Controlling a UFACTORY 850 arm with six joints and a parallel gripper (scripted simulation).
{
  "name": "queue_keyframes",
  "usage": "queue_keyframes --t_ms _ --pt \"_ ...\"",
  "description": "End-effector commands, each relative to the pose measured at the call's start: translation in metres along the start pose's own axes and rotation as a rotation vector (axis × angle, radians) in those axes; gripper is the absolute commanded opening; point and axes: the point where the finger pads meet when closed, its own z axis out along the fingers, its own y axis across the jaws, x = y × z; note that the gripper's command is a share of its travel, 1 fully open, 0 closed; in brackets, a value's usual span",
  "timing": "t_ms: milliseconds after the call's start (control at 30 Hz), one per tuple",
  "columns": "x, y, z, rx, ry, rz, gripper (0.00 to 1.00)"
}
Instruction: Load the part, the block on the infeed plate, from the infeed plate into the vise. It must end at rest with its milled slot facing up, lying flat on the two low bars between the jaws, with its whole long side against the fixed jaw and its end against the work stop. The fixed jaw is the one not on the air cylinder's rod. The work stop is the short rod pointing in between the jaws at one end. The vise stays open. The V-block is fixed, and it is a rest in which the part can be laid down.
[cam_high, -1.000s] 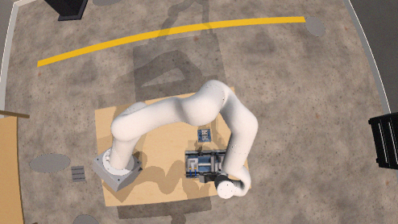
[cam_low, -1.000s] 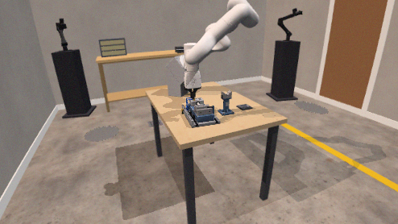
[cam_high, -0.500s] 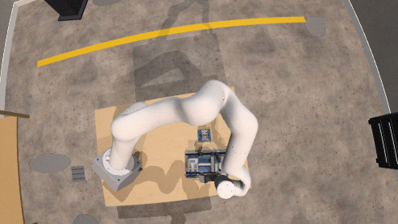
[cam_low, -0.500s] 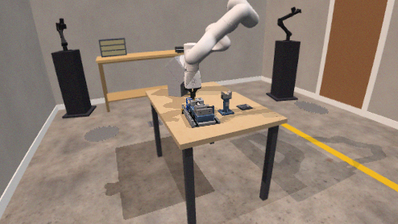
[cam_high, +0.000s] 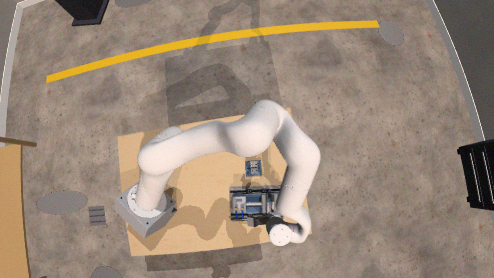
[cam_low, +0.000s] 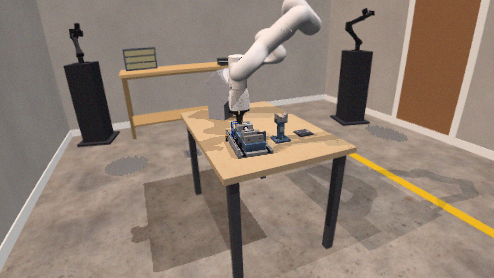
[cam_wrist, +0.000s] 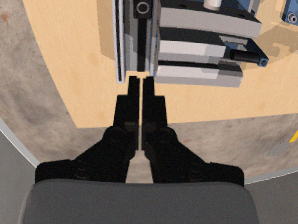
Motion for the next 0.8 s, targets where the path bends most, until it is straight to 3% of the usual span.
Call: queue_keyframes --t_ms 0,767 --pt "-0.001 0.000 0.001 0.001 -0.001 -0.001 0.00" --pt "-0.002 -0.001 0.032 0.001 -0.001 -0.001 0.00"
